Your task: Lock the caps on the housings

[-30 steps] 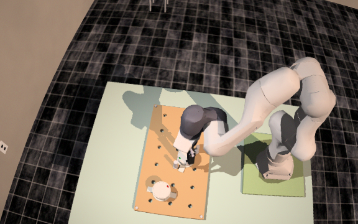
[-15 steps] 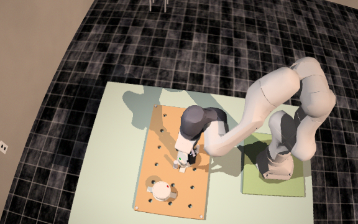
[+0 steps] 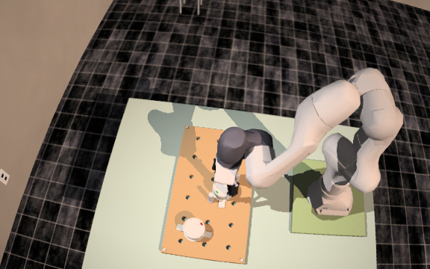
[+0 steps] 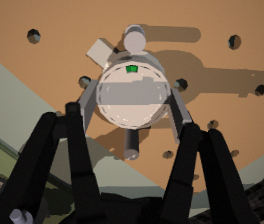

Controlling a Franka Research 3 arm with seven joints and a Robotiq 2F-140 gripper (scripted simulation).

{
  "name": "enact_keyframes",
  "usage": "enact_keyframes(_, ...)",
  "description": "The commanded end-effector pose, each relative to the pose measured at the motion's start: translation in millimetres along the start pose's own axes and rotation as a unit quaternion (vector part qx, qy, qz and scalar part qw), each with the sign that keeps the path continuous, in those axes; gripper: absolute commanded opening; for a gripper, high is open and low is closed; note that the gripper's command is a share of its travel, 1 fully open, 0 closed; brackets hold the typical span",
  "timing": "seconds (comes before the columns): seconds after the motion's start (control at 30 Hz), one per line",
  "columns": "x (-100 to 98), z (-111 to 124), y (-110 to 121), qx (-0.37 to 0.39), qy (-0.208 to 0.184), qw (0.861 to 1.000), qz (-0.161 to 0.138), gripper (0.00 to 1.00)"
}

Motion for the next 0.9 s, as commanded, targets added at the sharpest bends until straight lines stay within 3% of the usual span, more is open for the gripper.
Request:
enact_keyframes(0.0, 1.5, 1.7, 0.2, -0.044, -0.001, 0.999, -0.006, 0.10)
enact_keyframes(0.33, 1.5, 1.7, 0.2, -0.096, -0.001, 0.995, -0.006, 0.10)
enact_keyframes(0.63, 1.5, 1.7, 0.2, -0.207, 0.000, 0.978, -0.006, 0.10)
enact_keyframes(0.87, 1.5, 1.7, 0.2, -0.235, 0.000, 0.972, -0.006, 0.10)
Point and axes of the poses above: the point where the finger pads meet when closed, its own x axis out along the fingers, its own y axis across the jaws, z = x × y, the point moved 10 cm from there along -x, back along the fingers, and after that the axes turned 2 degrees about -x, right-handed, at the moved point
